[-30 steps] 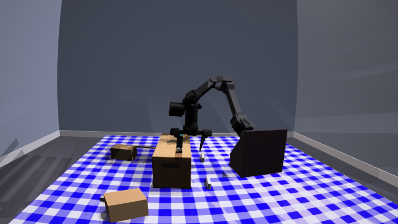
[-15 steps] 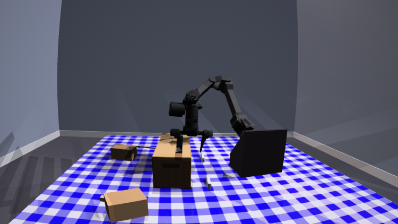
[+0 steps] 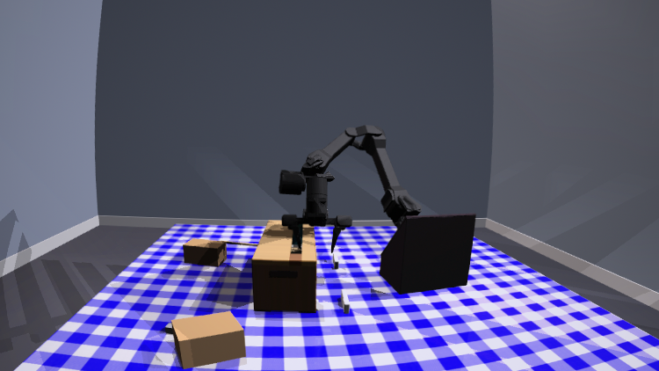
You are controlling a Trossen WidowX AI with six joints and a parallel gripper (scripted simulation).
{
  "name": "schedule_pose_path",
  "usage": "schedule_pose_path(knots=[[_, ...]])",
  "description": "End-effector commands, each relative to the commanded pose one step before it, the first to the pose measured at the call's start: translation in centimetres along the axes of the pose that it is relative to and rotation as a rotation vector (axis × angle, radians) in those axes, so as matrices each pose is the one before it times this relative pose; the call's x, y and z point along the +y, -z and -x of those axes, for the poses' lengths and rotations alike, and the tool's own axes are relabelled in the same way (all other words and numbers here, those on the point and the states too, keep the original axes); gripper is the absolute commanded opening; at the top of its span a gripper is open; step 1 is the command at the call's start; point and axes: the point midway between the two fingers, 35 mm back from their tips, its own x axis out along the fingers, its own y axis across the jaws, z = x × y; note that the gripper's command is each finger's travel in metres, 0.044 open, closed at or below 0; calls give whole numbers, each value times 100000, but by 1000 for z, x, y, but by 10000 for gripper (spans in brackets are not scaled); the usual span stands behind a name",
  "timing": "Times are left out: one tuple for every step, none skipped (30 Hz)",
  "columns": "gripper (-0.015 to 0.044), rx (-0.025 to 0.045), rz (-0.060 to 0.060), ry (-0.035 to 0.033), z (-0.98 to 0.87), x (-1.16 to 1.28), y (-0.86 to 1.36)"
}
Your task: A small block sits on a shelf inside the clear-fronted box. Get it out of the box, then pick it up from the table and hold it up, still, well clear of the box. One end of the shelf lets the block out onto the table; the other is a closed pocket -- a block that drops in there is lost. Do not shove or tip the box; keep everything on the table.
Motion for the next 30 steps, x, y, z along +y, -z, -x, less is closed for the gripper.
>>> schedule_pose_path(knots=[[400,-309,-423,-824,-88,245,360],[400,5,-1,0,-36,-1,103],[400,5,-1,0,-33,-1,95],[400,5,-1,0,-33,-1,94],[400,5,-1,0,-33,-1,95],[400,5,-1,0,-33,-1,95],[400,5,-1,0,-33,-1,95],[400,5,-1,0,-33,-1,95],[400,5,-1,0,-33,-1,95],[400,5,-1,0,-33,-1,95],[400,5,-1,0,-33,-1,95],[400,5,-1,0,-33,-1,95],[400,5,-1,0,-33,-1,95],[400,5,-1,0,-33,-1,95],[400,5,-1,0,-33,-1,95],[400,10,-1,0,-57,1,164],[400,12,-2,0,-74,0,212],[400,12,-2,0,-77,-1,222],[400,15,-2,-1,-105,-3,300],[400,13,-2,-1,-96,-4,274],[400,11,-2,-1,-81,-3,231],[400,11,-2,-1,-74,-2,212],[400,11,-2,-1,-74,-2,212],[400,11,-2,-1,-75,-2,216],[400,11,-2,-1,-75,-2,217],[400,11,-2,-1,-75,-2,216],[400,11,-2,-1,-75,-2,215],[400,12,-2,-1,-75,-2,217],[400,12,-2,-1,-75,-2,216],[400,12,-2,-1,-75,-2,215]])
